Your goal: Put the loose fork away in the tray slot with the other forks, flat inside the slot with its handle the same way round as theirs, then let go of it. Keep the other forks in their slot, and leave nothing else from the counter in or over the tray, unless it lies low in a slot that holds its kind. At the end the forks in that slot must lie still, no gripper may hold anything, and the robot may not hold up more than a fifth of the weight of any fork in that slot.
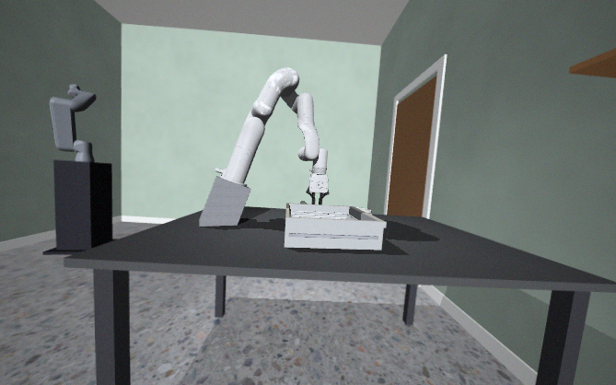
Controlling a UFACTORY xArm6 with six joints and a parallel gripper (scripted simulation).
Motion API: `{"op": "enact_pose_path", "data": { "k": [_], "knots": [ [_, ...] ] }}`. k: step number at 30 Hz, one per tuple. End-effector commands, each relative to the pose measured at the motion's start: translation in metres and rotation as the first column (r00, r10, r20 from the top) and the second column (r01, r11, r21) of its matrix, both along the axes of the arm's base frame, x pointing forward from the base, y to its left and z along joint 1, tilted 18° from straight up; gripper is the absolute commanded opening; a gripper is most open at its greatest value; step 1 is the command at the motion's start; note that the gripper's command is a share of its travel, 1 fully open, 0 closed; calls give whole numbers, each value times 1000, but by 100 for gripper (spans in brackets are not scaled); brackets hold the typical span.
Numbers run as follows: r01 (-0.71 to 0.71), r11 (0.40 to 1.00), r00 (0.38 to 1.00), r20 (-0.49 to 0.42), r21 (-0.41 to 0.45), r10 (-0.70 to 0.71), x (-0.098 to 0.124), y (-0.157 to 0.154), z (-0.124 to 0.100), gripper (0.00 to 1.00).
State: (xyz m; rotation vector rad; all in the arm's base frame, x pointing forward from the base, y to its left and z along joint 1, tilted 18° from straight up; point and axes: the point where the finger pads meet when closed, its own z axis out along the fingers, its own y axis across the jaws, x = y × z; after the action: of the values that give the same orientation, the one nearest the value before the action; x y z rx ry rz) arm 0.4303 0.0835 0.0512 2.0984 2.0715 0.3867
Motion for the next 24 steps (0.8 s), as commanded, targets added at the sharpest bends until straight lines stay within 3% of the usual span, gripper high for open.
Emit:
{"op": "enact_pose_path", "data": {
  "k": [1, 24],
  "knots": [
    [0, 1000, 1000, 3, 1, 0, 1, 0, 1, 30],
    [0, 1000, 1000, 3, 1, 0, 6, 1, -15, 30]
  ]
}}
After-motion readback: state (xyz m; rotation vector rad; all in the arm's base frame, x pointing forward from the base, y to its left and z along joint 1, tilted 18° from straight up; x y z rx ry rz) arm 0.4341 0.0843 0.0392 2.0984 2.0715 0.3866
